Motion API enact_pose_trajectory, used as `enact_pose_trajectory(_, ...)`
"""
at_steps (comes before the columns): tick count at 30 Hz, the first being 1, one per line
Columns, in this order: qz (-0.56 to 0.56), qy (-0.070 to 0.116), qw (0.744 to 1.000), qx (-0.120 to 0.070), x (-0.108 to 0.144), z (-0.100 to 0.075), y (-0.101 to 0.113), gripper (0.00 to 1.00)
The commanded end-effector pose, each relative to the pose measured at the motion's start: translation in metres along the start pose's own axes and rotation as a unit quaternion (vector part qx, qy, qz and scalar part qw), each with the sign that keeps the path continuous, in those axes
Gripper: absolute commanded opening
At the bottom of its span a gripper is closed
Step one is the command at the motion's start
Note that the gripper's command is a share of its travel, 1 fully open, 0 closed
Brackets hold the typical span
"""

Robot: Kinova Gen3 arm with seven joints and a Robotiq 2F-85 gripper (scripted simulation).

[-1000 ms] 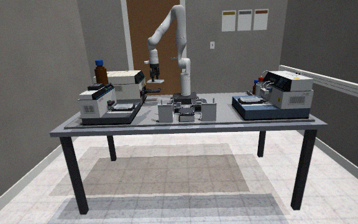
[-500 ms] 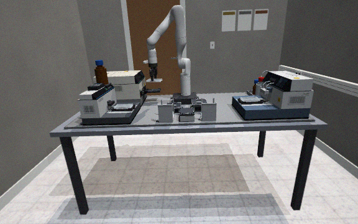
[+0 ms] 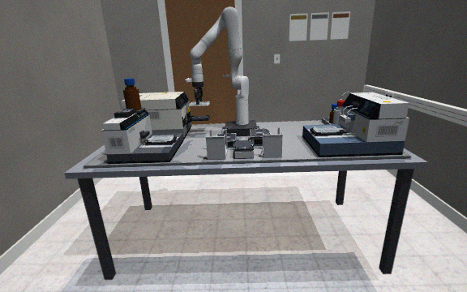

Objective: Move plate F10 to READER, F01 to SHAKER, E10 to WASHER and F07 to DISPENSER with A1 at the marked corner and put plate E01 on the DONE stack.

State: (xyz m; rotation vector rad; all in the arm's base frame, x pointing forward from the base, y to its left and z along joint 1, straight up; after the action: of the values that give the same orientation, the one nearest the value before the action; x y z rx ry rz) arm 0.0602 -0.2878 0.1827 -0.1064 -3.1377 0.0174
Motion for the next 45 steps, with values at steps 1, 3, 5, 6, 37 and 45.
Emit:
enact_pose_trajectory(1,-0.010,-0.001,1.000,-0.004,0.012,0.000,-0.005,0.94)
enact_pose_trajectory(3,-0.021,-0.001,1.000,-0.004,0.018,0.000,-0.008,0.94)
enact_pose_trajectory(5,-0.033,-0.002,0.999,-0.004,0.024,0.000,-0.011,0.94)
enact_pose_trajectory(6,-0.039,-0.002,0.999,-0.004,0.027,0.000,-0.013,0.94)
enact_pose_trajectory(37,-0.050,-0.001,0.999,-0.001,0.040,0.004,-0.020,0.94)
enact_pose_trajectory(45,-0.050,-0.001,0.999,-0.001,0.041,0.015,-0.019,0.94)
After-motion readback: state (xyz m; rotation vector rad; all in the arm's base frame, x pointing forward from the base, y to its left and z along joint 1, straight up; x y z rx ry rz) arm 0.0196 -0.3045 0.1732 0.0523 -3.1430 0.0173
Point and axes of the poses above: the point where the finger pads meet when closed, its own z axis out along the fingers, its own x axis across the jaws, y = z × x, the point moved 1 cm from there along -z, back along the fingers, and after that the axes turned 1 degree about -z, right-handed, at the moved point
